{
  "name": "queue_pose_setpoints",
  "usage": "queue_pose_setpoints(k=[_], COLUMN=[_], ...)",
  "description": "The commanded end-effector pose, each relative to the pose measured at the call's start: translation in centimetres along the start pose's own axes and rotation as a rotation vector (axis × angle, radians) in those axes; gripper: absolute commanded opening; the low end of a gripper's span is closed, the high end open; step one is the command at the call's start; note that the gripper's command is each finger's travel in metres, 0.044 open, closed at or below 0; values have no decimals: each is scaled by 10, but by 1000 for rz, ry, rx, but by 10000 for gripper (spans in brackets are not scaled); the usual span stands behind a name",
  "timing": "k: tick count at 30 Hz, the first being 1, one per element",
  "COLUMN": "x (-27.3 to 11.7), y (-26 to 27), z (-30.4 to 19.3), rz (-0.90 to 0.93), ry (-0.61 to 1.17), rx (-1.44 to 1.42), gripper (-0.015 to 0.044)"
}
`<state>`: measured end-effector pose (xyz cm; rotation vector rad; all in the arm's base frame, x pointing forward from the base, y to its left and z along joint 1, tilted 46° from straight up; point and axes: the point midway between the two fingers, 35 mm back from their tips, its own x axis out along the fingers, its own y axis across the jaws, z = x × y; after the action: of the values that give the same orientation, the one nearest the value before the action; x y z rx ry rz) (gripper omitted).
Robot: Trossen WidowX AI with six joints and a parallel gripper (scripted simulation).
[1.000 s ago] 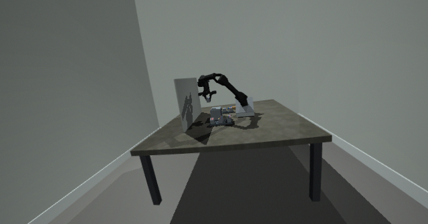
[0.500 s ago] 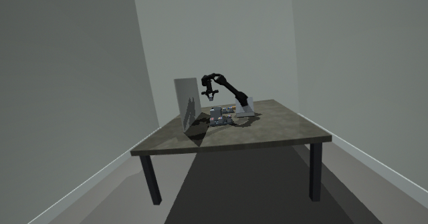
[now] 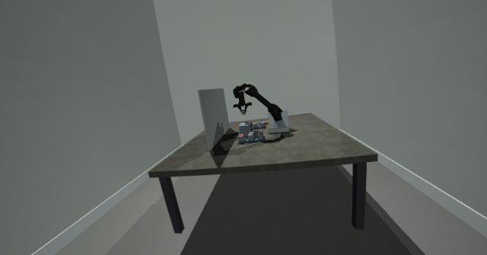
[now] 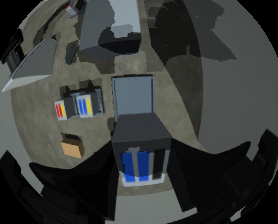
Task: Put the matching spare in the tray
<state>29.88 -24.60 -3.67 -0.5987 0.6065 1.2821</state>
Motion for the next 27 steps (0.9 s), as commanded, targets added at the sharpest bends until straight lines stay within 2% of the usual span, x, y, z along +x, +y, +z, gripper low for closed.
queue_pose_setpoints(k=[1,27], x=[1,25], y=[-2,-6], z=[-2,-5], rz=[-3,-3], ry=[8,10], rx=[-14,-14], gripper=[0,0])
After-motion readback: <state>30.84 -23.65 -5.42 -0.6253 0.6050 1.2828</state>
